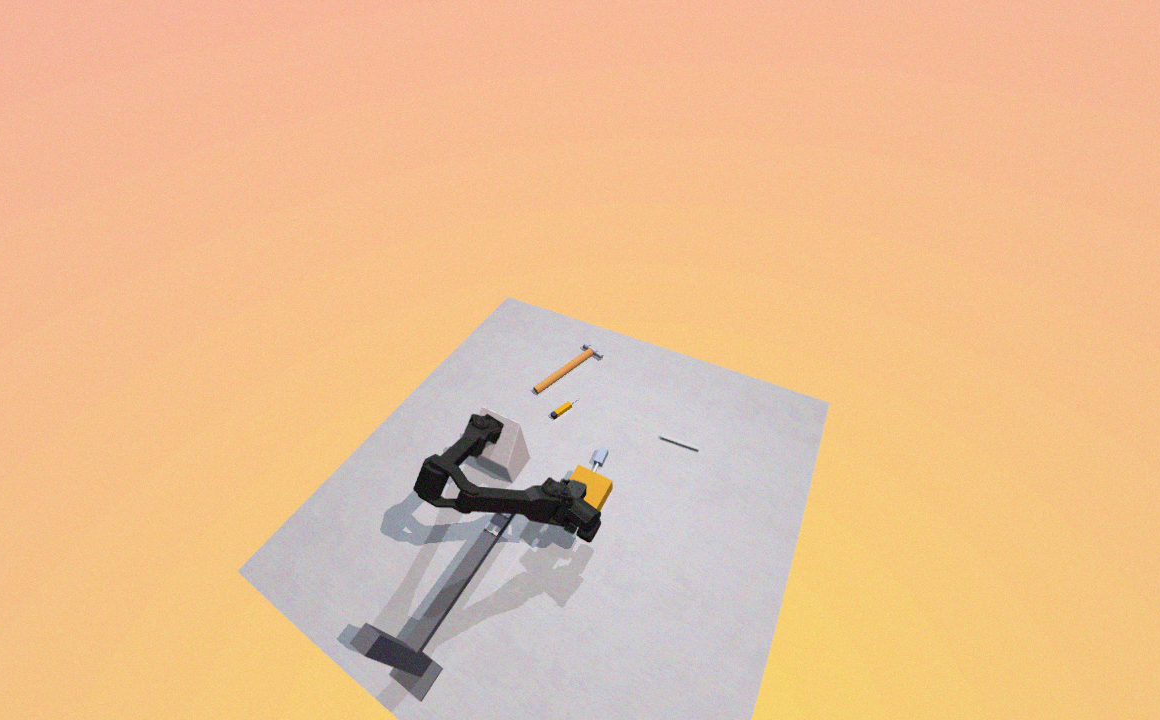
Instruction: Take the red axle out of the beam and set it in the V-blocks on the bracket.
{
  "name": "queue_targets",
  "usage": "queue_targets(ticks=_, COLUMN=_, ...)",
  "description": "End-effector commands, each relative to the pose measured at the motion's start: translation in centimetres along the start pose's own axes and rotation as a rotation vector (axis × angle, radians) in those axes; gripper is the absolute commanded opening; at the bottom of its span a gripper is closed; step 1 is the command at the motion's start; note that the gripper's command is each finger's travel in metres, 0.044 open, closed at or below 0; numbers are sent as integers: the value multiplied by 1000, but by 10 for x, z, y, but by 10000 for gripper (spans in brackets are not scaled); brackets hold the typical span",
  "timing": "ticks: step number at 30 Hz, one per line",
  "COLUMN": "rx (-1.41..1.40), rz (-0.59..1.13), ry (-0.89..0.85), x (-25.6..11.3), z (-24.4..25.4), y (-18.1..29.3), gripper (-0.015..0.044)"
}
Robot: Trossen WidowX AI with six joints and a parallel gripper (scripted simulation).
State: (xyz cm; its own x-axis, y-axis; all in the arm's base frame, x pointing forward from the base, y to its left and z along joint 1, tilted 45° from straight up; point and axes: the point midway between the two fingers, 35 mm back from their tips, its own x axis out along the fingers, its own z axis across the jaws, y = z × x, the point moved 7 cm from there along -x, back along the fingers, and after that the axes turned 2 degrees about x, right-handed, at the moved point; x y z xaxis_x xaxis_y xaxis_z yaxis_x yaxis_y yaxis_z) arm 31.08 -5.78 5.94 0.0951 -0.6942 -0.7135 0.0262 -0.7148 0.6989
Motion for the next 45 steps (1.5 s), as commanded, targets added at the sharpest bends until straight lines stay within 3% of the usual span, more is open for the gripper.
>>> queue_targets(ticks=1, rx=4, rz=3, ry=5, x=-1, z=-1, y=8, gripper=0)
queue_targets(ticks=42, rx=1, rz=14, ry=6, x=11, z=1, y=53, gripper=0)
queue_targets(ticks=45, rx=5, rz=20, ry=3, x=9, z=1, y=53, gripper=79)
